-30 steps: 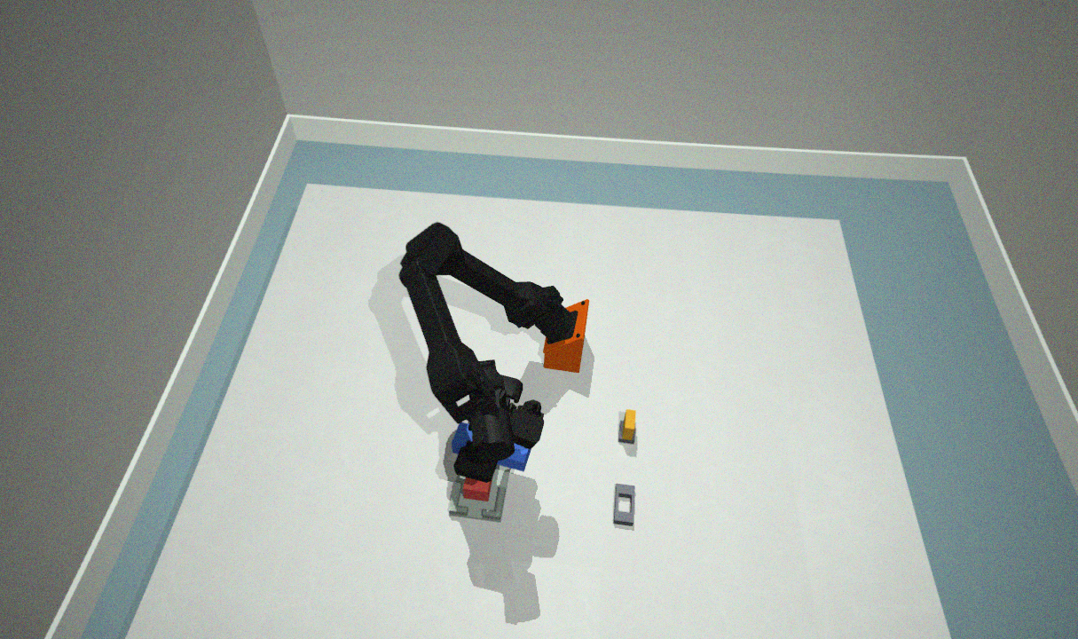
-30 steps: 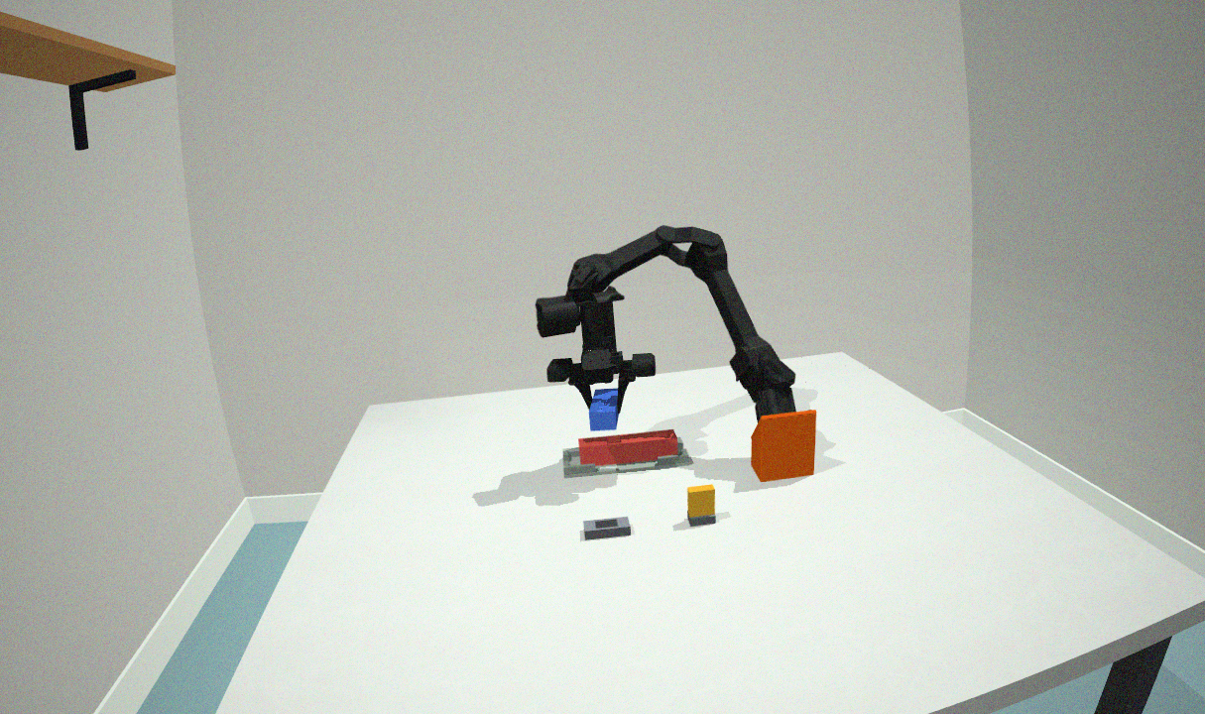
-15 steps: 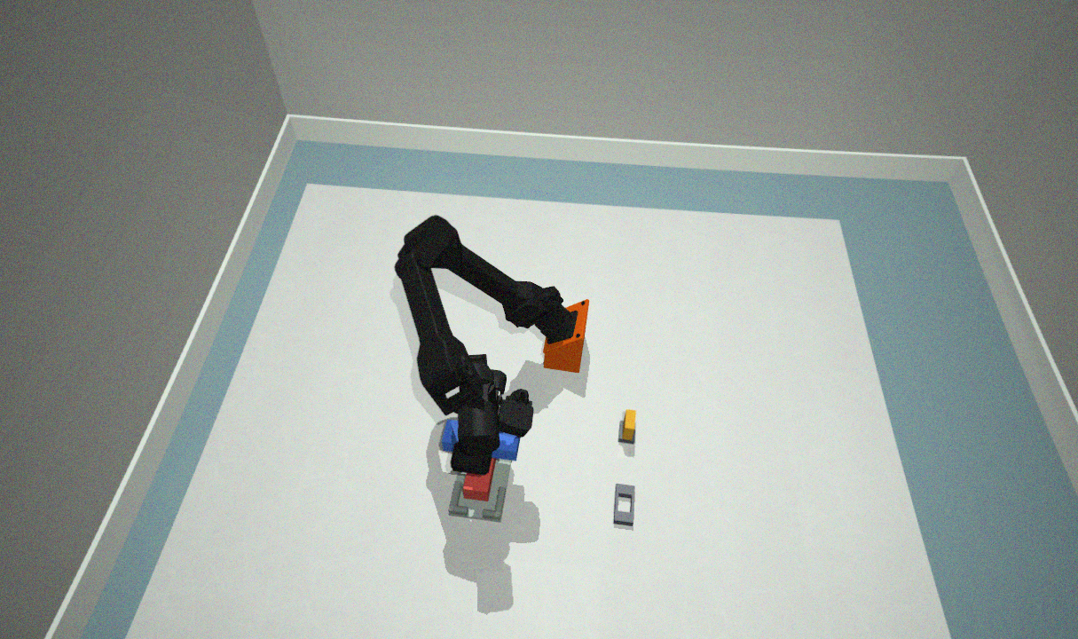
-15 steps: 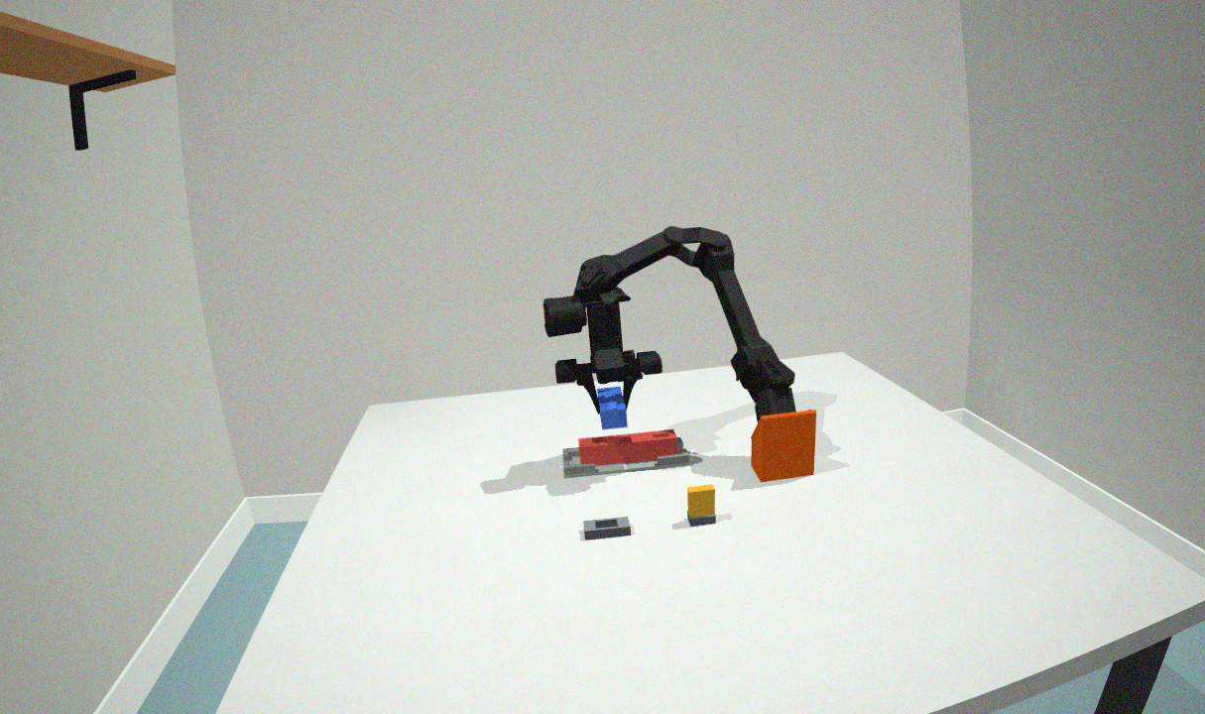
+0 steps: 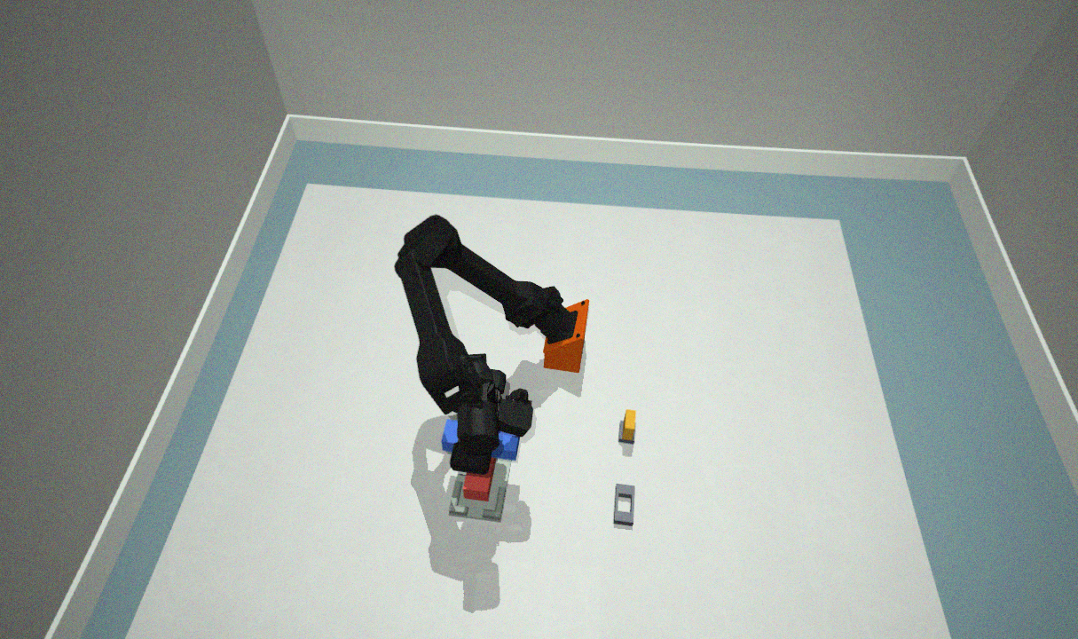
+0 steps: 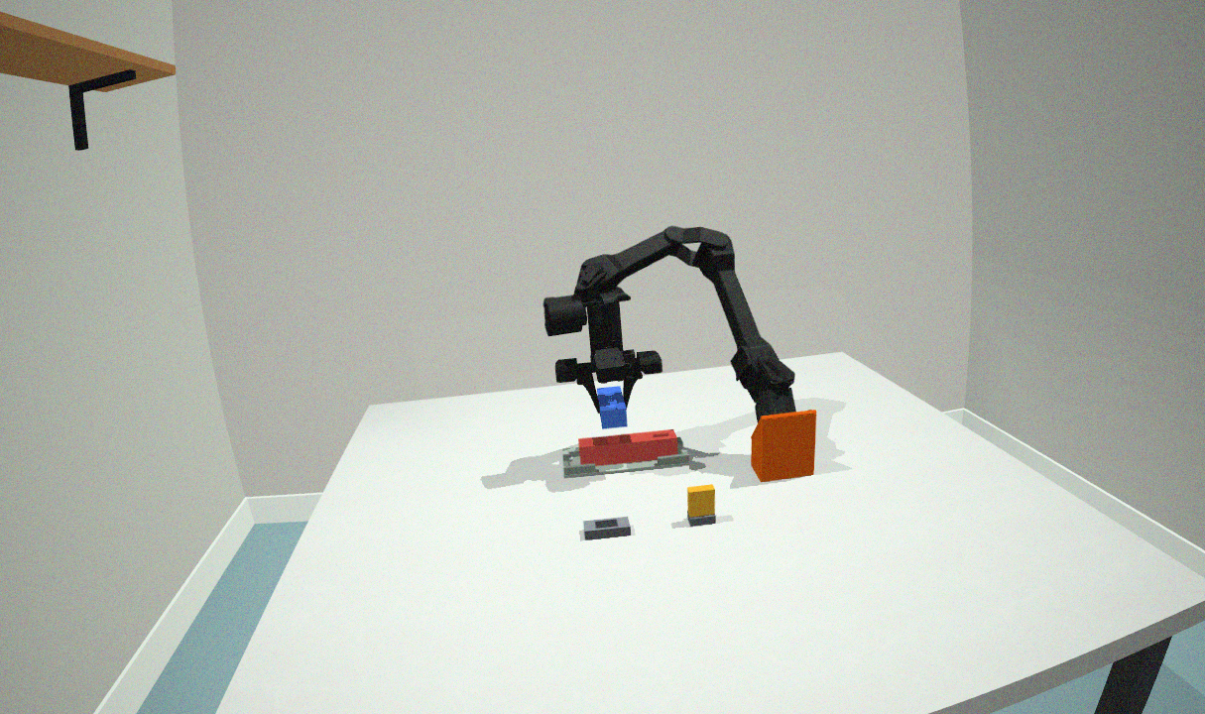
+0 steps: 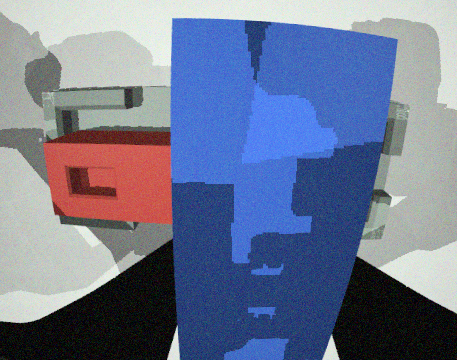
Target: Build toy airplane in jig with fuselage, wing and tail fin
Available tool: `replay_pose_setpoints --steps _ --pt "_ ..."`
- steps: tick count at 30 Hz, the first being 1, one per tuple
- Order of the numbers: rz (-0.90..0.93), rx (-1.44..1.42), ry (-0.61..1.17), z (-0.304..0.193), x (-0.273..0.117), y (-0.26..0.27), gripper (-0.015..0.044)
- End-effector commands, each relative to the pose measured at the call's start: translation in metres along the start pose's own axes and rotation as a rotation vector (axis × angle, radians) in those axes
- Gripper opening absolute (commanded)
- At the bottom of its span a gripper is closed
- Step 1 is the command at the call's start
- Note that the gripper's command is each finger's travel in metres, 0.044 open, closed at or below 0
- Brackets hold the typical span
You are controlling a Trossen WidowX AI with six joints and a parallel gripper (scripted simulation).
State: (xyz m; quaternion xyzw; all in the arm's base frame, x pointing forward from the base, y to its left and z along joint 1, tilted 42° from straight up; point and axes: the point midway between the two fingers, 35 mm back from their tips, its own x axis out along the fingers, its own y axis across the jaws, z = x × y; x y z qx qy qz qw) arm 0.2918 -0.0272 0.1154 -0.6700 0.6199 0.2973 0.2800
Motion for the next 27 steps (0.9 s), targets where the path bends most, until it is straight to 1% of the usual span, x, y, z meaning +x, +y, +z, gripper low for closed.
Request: replay_pose_setpoints --steps 1,7,27 --pt "-0.005 -0.004 0.002 -0.001 -0.001 0.000 0.0195" --pt "-0.005 -0.004 0.002 -0.001 0.000 -0.001 0.0195" --pt "-0.005 -0.004 0.004 -0.002 0.033 -0.001 0.0195"
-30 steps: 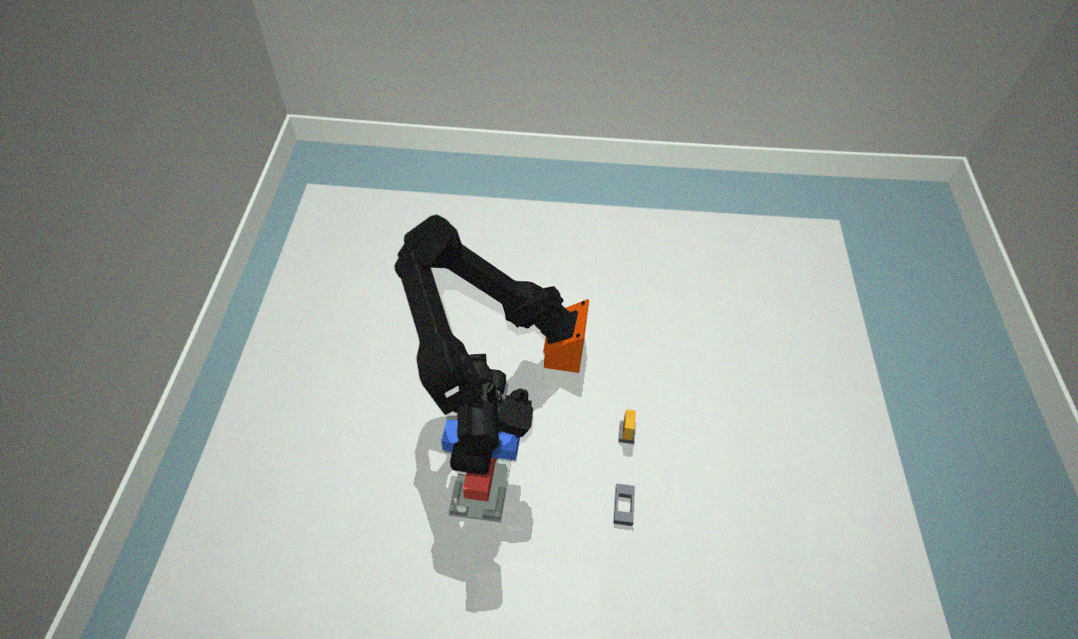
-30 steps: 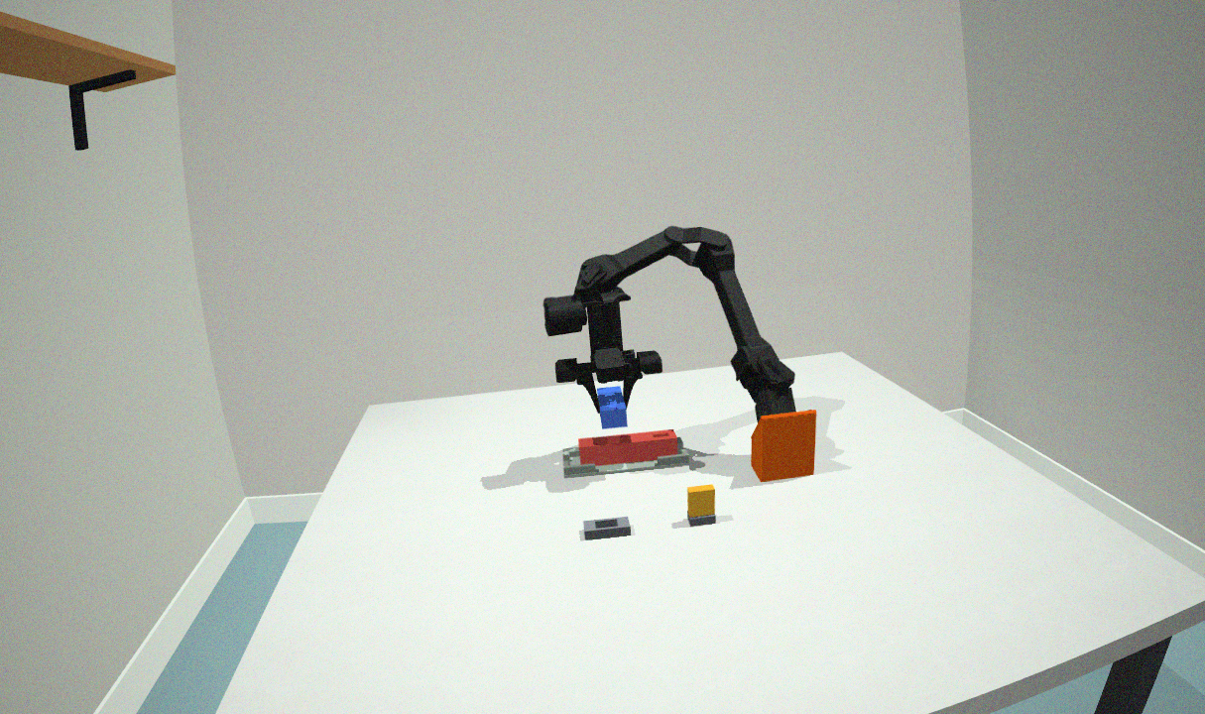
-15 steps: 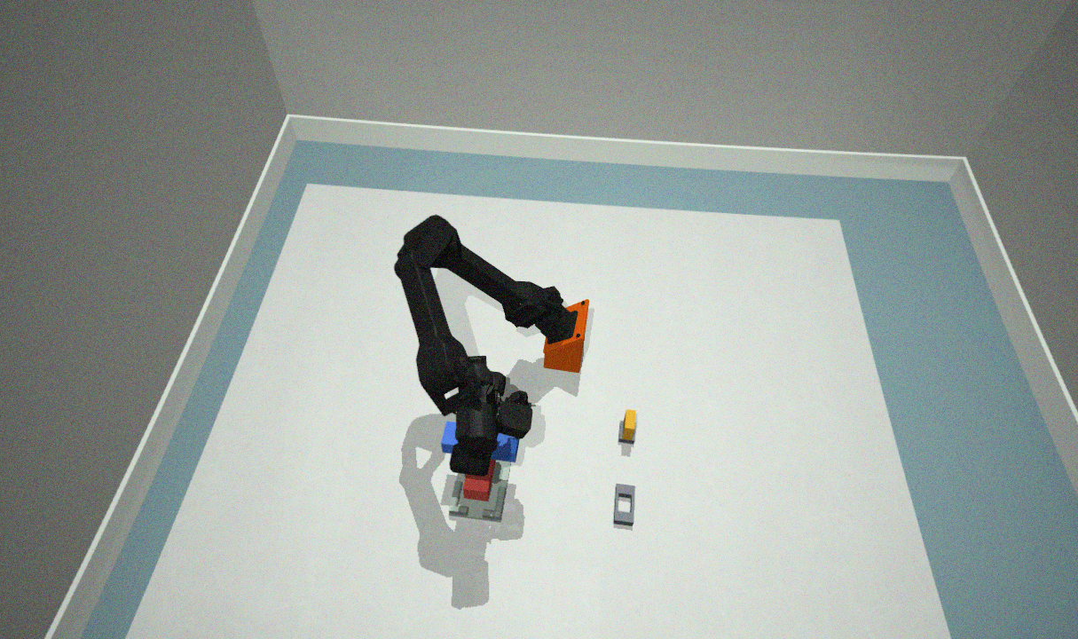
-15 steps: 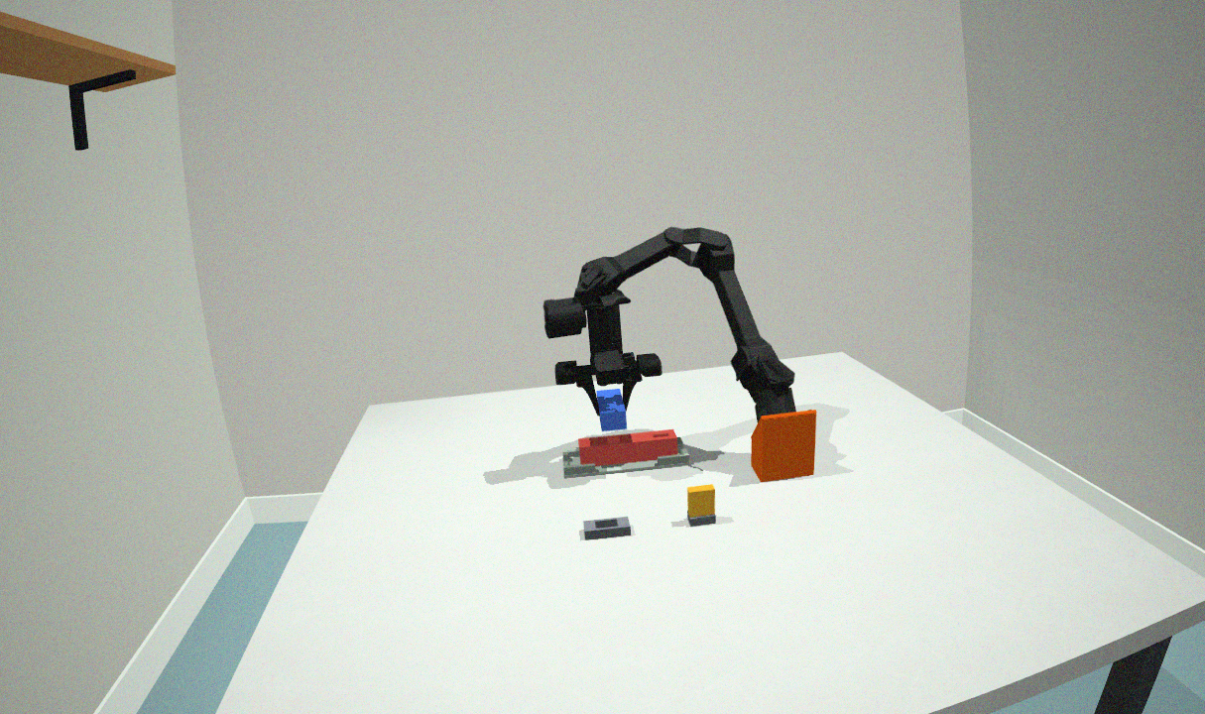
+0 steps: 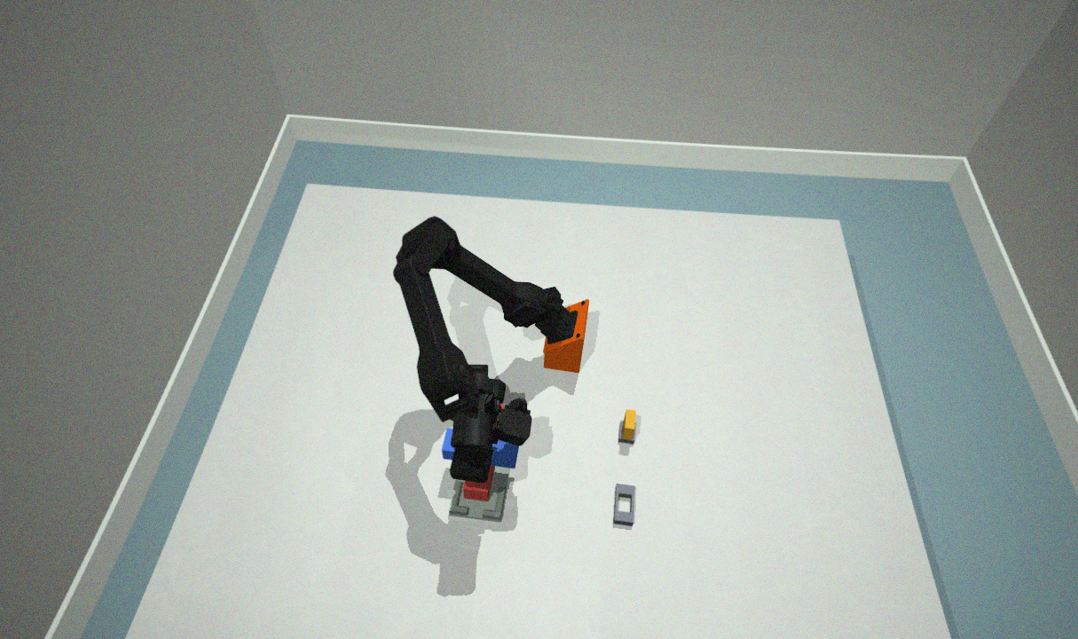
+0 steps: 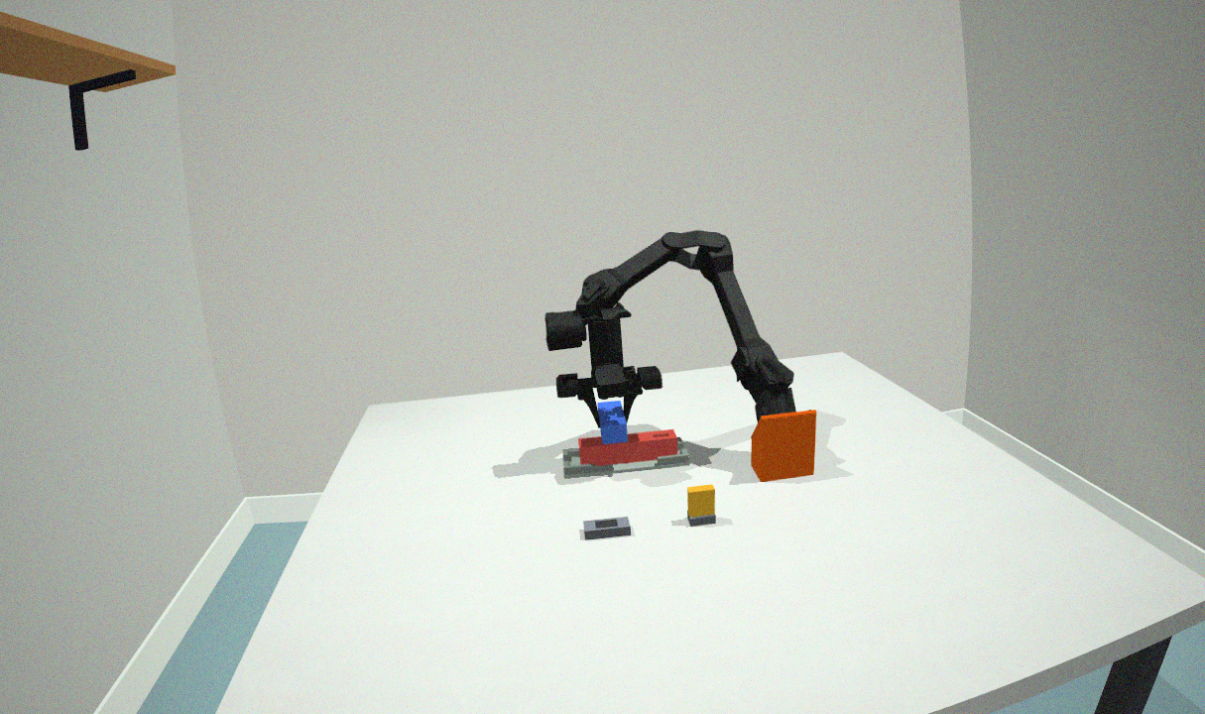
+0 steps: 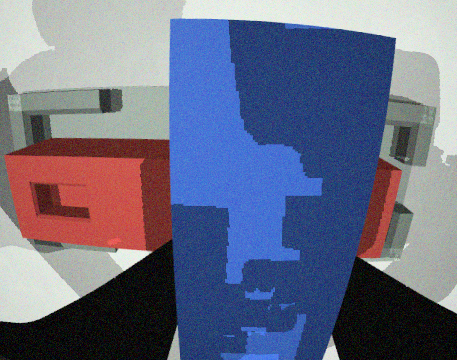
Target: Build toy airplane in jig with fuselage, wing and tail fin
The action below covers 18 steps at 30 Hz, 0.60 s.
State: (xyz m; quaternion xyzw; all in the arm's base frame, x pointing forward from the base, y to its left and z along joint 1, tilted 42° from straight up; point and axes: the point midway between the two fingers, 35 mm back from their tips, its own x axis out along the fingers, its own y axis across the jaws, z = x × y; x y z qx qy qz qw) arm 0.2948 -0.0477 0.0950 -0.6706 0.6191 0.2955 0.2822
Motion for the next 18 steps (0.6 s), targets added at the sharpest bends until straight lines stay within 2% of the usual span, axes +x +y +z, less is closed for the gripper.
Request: replay_pose_setpoints --steps 1,6,11,16,18 --pt "-0.001 -0.008 0.004 0.0001 0.0055 0.0001 0.0195" --pt "-0.001 -0.008 0.005 -0.0001 0.0094 0.0003 0.0195" --pt "0.002 0.000 0.001 -0.0006 0.0084 0.0007 0.0161" --pt "0.002 0.000 0.001 -0.0006 0.0084 0.0007 0.0030" --pt "0.002 0.000 0.001 -0.0006 0.0084 0.0007 0.0083"
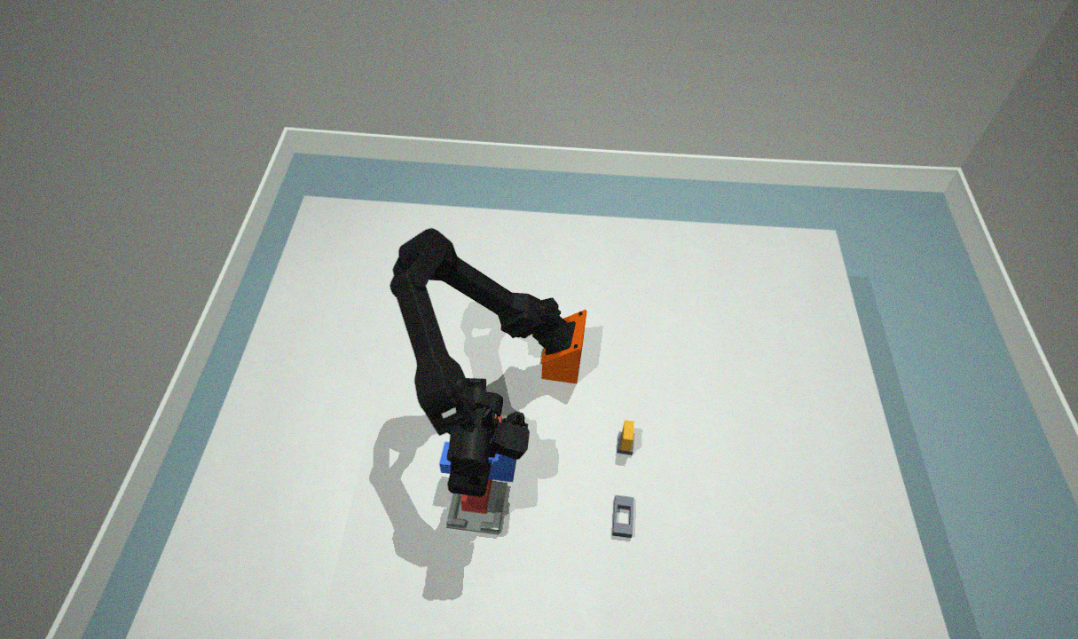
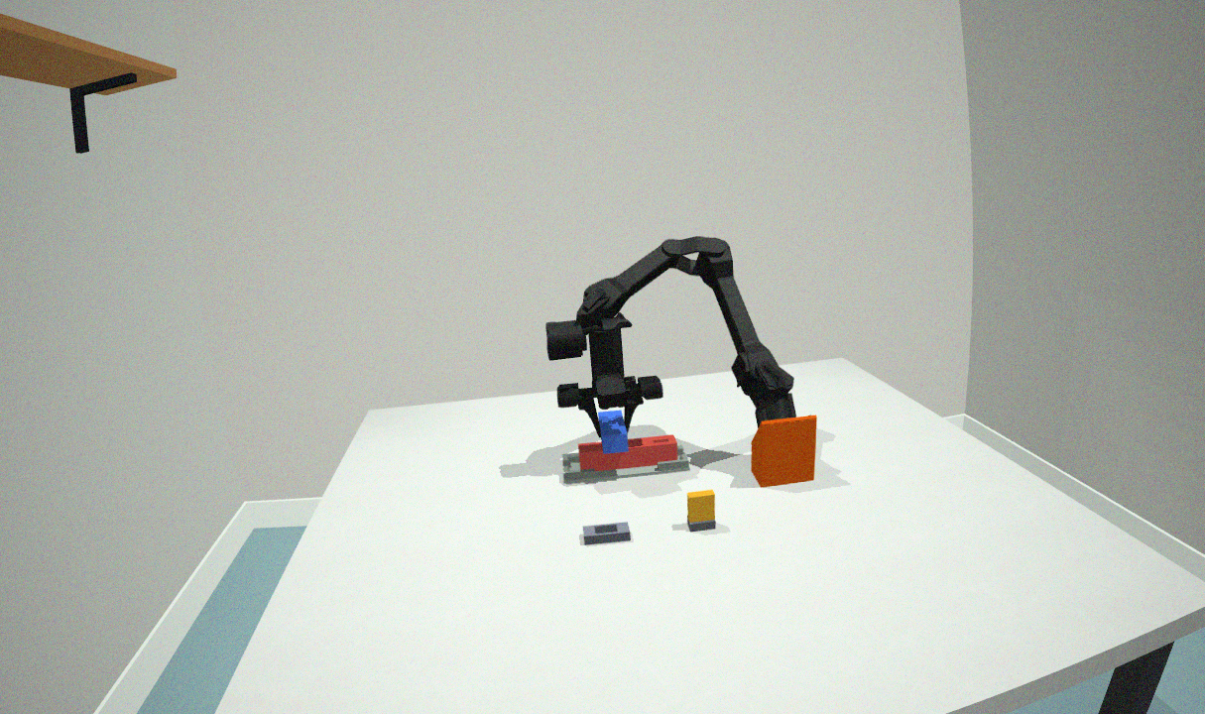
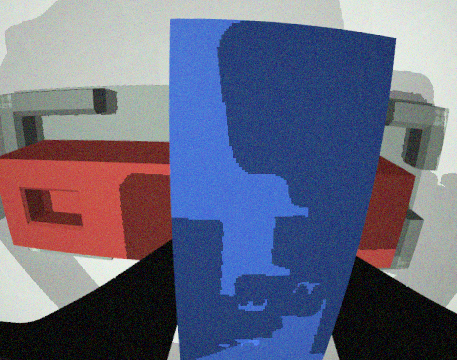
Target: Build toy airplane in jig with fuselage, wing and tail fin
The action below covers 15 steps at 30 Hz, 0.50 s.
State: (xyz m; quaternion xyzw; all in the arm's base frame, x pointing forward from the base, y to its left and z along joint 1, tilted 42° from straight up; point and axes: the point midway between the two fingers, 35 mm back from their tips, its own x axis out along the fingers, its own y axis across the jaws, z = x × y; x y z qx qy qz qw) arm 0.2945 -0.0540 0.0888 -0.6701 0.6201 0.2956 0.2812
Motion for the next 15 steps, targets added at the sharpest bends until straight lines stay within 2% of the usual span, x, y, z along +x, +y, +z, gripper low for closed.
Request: replay_pose_setpoints --steps 1,13,15 --pt "-0.001 0.001 0.000 0.0001 -0.0004 -0.0002 0.0109" --pt "-0.001 0.001 0.000 0.0001 -0.0004 -0.0002 0.0424" --pt "-0.001 0.001 0.000 0.0001 -0.0004 -0.0002 0.0440"
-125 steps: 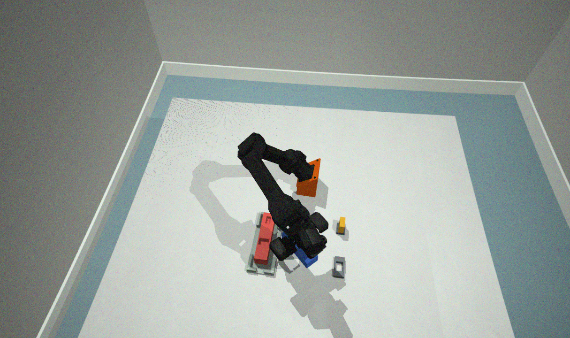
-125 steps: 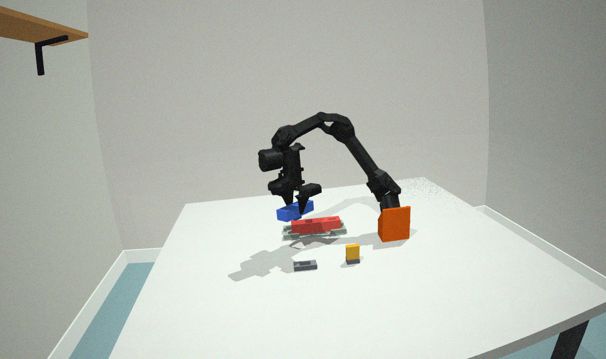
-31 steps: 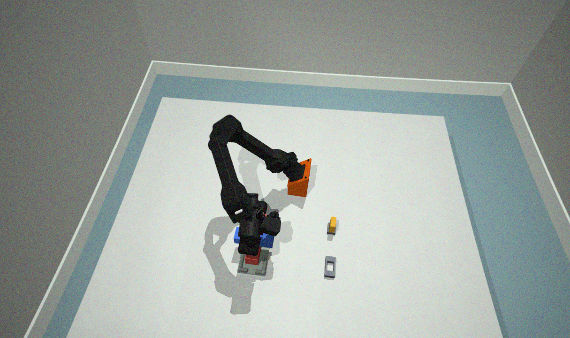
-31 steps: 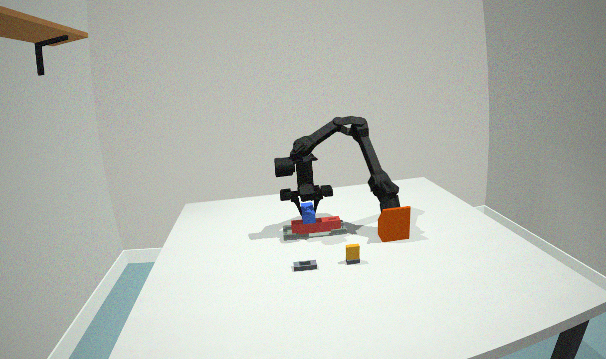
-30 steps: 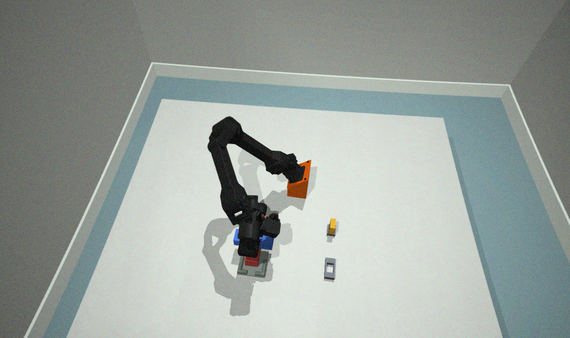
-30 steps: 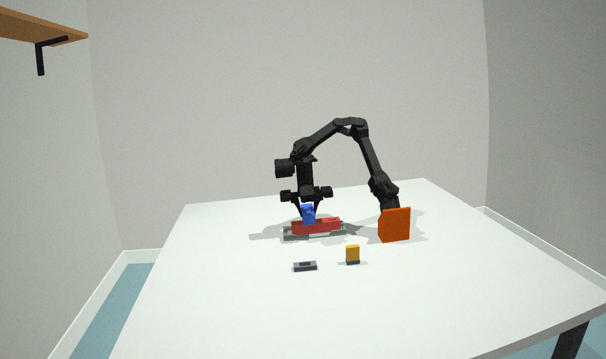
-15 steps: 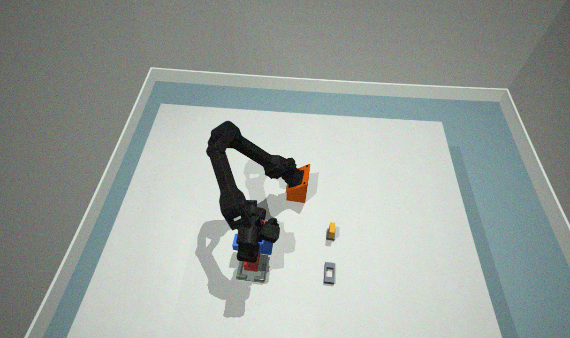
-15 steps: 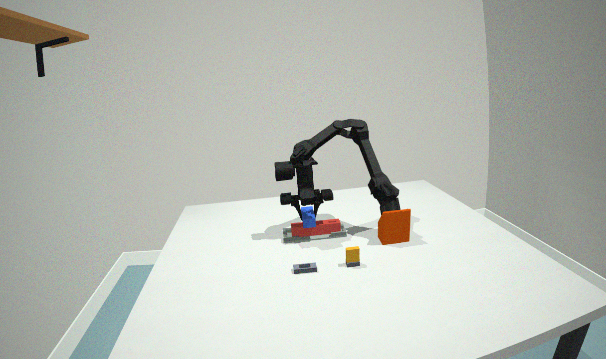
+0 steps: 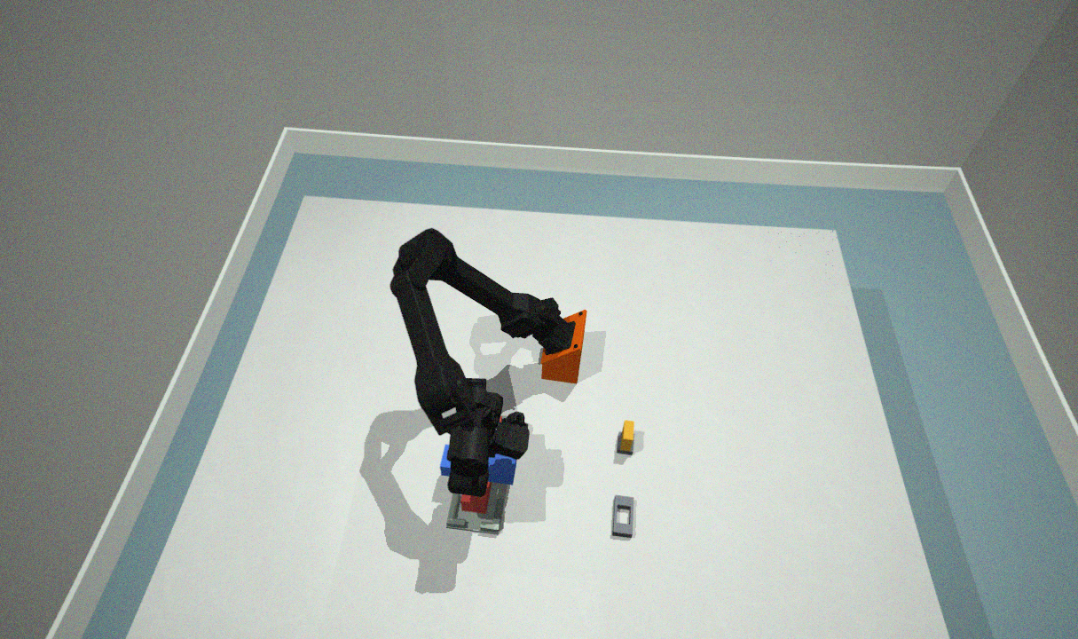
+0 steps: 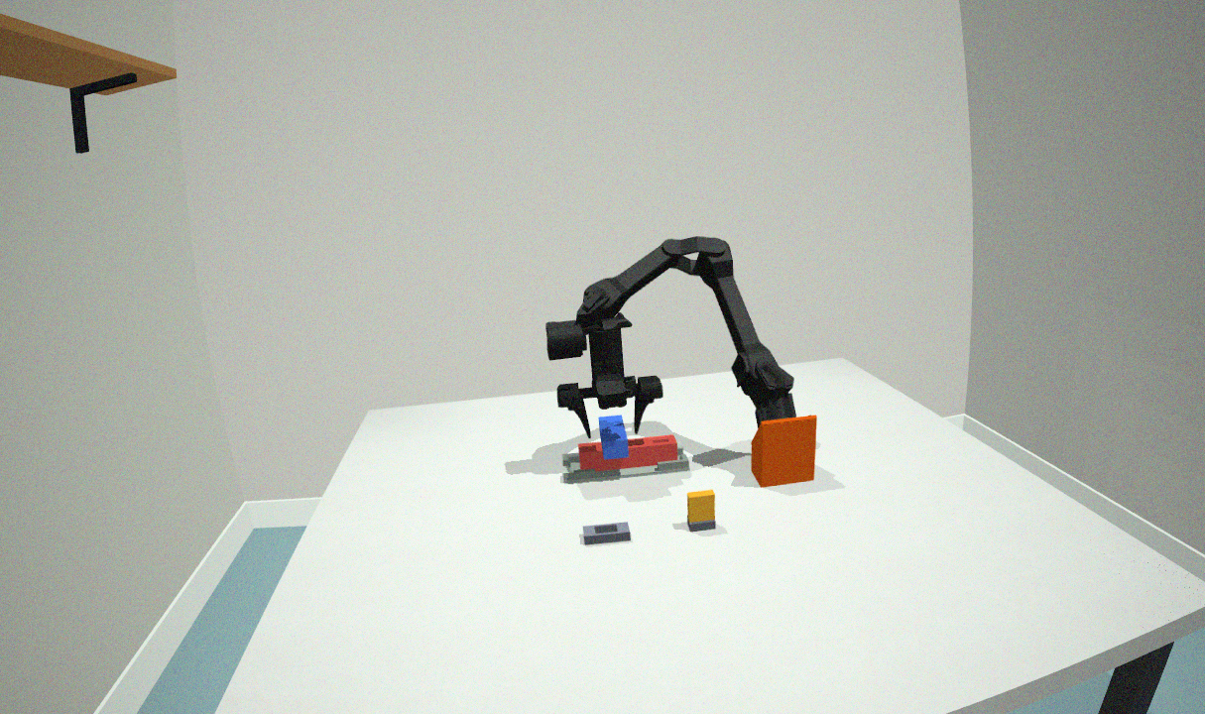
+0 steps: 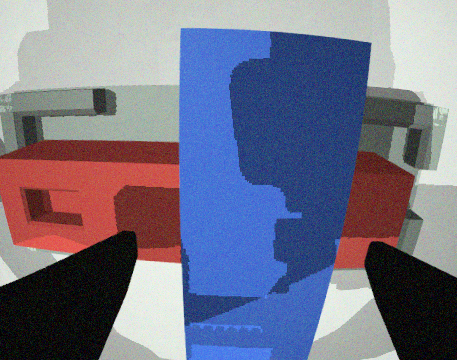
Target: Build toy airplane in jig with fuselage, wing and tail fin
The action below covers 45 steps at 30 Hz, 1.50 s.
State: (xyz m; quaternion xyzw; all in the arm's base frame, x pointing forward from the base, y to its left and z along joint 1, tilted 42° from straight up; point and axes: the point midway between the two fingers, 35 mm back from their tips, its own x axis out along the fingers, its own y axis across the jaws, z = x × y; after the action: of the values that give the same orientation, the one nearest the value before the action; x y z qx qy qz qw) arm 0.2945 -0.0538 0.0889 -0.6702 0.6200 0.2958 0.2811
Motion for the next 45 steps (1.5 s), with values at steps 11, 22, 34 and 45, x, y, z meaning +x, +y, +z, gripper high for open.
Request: replay_pose_setpoints --steps 11,22,34,45 --pt "-0.002 -0.008 -0.002 0.001 -0.076 -0.001 0.0440" --pt "-0.002 0.337 -0.001 0.002 -0.086 -0.003 0.0440" --pt "-0.002 1.508 -0.002 0.002 -0.085 -0.003 0.0440" --pt "-0.002 1.573 -0.002 0.001 -0.085 -0.004 0.0440"
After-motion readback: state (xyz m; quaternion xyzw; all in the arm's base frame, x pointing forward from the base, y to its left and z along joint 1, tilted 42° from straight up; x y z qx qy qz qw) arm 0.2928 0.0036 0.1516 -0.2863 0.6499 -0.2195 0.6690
